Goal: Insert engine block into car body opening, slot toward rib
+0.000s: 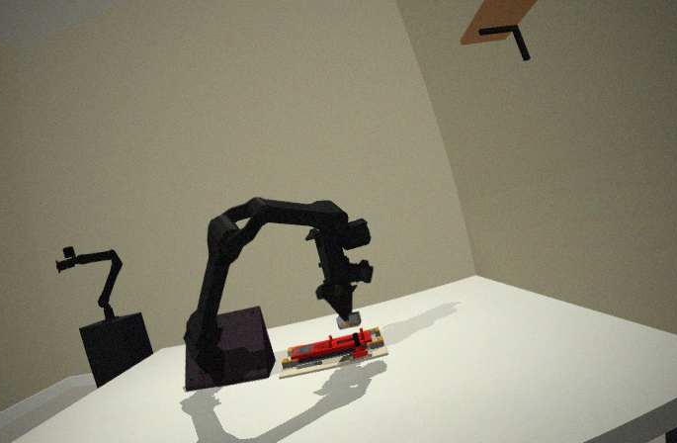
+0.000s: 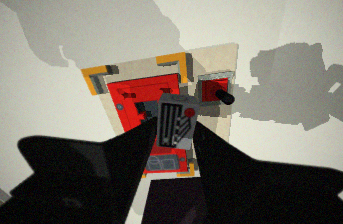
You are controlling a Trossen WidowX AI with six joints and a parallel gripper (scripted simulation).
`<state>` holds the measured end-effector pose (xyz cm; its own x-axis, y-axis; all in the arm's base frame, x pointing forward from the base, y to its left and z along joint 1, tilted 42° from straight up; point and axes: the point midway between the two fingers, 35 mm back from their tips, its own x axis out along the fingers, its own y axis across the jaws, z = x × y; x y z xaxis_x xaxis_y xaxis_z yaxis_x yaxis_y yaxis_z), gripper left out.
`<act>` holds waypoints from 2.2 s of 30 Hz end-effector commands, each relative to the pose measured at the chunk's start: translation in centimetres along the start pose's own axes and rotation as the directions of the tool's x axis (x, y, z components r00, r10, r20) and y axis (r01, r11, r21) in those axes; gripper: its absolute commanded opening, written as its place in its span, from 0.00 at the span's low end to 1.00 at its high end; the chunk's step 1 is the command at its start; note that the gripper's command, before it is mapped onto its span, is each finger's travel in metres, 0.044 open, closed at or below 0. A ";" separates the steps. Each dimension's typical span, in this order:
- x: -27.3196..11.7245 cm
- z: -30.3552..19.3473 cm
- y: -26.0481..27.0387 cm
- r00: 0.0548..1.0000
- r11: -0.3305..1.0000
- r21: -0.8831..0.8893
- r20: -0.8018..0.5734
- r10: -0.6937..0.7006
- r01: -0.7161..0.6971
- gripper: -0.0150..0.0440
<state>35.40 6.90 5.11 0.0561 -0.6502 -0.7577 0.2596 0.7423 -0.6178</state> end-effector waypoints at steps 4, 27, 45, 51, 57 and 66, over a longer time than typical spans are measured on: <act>1.0 -1.3 2.0 1.000 0.994 -0.109 -0.005 -0.002 0.001 0.25; 2.2 -2.9 4.2 1.000 0.969 -0.246 -0.007 -0.005 0.003 0.52; 2.2 -2.9 4.3 1.000 0.979 -0.202 -0.007 -0.005 0.003 0.52; 2.2 -2.9 4.3 1.000 0.979 -0.202 -0.007 -0.005 0.003 0.52; 2.2 -2.9 4.3 1.000 0.976 -0.216 -0.007 -0.005 0.003 0.52; 2.3 -2.9 4.3 1.000 0.957 -0.289 -0.007 -0.005 0.003 0.52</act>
<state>33.82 9.04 0.20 0.0485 -0.6543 -0.7547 -0.0120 0.7551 -0.6555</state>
